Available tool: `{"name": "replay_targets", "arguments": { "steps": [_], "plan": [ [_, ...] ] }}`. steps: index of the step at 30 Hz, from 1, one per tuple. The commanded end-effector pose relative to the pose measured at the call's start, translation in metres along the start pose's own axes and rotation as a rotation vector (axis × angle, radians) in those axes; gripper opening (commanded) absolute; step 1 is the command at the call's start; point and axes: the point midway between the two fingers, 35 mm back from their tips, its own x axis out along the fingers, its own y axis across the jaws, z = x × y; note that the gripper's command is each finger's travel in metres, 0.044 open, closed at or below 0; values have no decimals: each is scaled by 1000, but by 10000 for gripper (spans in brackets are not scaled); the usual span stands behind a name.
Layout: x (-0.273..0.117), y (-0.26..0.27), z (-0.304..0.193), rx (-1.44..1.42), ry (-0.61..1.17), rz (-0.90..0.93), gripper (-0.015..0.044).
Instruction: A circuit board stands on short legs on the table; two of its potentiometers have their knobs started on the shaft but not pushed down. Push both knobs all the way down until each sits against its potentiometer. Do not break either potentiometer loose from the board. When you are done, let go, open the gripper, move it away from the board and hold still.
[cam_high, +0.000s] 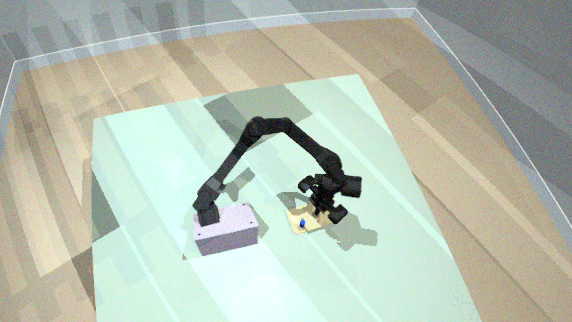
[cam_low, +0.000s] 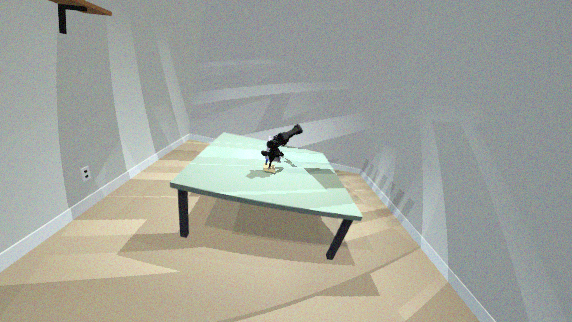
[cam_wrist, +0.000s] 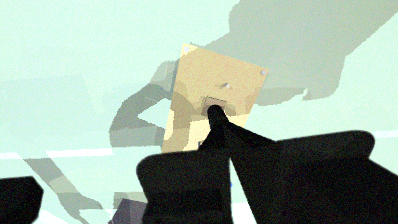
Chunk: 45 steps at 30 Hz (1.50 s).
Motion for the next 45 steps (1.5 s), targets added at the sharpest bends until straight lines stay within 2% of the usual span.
{"name": "replay_targets", "arguments": {
  "steps": [1,45],
  "plan": [
    [3,1,0,4,-1,4,0],
    [8,1,0,4,-1,5,0]
  ]
}}
